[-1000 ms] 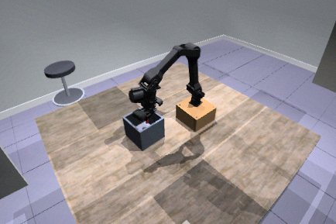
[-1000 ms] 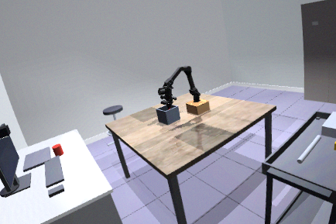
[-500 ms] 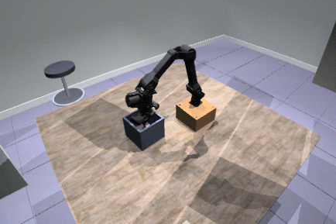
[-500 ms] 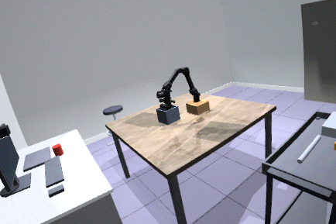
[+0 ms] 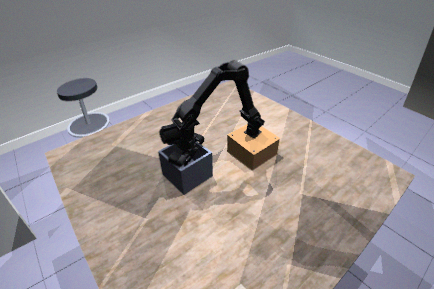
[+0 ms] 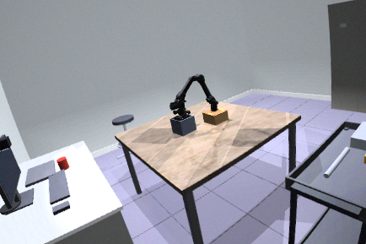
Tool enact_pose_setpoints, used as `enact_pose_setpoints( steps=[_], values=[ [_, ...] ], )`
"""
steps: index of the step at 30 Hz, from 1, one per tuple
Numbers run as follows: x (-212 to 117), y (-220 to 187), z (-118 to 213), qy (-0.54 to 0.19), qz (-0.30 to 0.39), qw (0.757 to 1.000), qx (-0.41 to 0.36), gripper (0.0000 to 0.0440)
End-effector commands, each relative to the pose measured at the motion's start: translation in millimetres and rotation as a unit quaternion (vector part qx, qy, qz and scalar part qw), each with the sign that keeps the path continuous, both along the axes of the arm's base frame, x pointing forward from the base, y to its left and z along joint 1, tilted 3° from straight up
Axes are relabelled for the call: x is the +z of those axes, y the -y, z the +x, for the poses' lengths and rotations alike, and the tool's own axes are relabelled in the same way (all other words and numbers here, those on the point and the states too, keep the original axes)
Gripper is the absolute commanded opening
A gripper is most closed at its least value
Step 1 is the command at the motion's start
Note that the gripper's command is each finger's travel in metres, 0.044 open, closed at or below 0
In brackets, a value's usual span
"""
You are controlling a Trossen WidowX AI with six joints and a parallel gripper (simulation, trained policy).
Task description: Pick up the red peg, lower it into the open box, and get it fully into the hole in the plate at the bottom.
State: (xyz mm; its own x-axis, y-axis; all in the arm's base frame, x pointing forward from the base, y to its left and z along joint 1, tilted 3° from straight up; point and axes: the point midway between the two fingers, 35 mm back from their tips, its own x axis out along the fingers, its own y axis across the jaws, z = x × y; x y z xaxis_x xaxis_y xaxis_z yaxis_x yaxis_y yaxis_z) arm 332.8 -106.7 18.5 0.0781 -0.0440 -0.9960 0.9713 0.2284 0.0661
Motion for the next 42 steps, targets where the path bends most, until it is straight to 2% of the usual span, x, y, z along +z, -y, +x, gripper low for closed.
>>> enact_pose_setpoints(
  steps=[1, 5, 20, 33, 42],
  values=[
    [6, 0, 5, 0.004, 0.02, 1.0, 0.002, 0.0157],
    [13, 3, 7, 0.009, 0.044, 0.999, -0.002, 0.0154],
    [40, 13, 14, 0.031, 0.108, 0.994, -0.009, 0.019],
    [75, 32, 30, 0.088, 0.126, 0.988, -0.012, 0.0208],
    [113, 50, 45, 0.147, 0.127, 0.981, -0.003, 0.0211]
  ],
)
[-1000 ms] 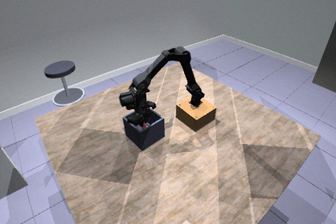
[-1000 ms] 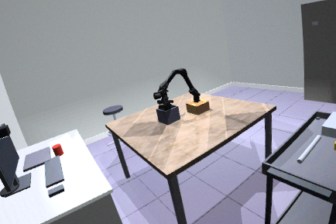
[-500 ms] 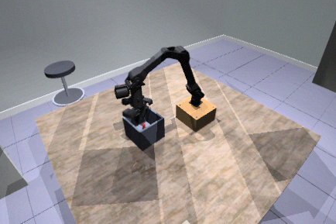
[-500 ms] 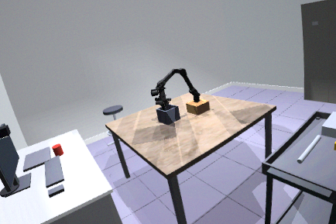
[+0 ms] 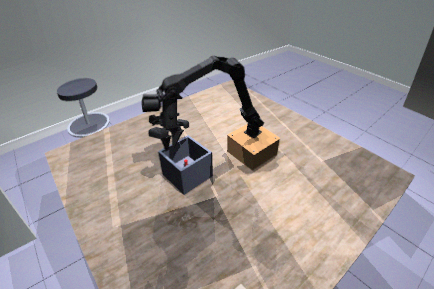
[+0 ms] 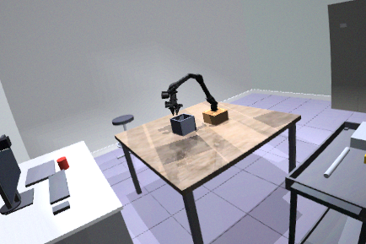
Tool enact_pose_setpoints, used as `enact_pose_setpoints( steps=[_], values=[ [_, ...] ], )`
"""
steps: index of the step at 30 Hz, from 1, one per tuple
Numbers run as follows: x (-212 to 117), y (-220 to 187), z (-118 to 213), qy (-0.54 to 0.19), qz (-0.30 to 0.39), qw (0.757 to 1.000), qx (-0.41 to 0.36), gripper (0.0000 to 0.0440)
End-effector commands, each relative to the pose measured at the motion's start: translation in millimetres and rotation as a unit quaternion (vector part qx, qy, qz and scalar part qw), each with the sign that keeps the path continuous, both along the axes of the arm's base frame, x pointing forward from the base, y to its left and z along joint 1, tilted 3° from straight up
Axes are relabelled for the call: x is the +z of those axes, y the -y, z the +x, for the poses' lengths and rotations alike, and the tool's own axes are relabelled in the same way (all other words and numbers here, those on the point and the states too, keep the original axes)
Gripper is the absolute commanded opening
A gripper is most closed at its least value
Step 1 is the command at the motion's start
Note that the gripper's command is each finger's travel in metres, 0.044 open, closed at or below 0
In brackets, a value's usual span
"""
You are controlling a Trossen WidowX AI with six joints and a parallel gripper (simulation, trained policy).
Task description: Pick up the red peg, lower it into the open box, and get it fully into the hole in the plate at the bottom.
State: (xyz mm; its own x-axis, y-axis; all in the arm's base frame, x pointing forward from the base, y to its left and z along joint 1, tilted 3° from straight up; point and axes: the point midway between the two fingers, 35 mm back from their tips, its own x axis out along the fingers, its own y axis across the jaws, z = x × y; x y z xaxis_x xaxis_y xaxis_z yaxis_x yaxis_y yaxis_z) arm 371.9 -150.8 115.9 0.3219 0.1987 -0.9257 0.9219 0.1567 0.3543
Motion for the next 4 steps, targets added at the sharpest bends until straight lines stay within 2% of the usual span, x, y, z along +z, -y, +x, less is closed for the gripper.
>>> enact_pose_setpoints(
  steps=[1, 4],
  values=[
    [21, 8, 8, 0.032, -0.001, 0.999, 0.005, 0.0211],
    [40, 13, 13, 0.059, -0.004, 0.998, 0.011, 0.0213]
  ],
)
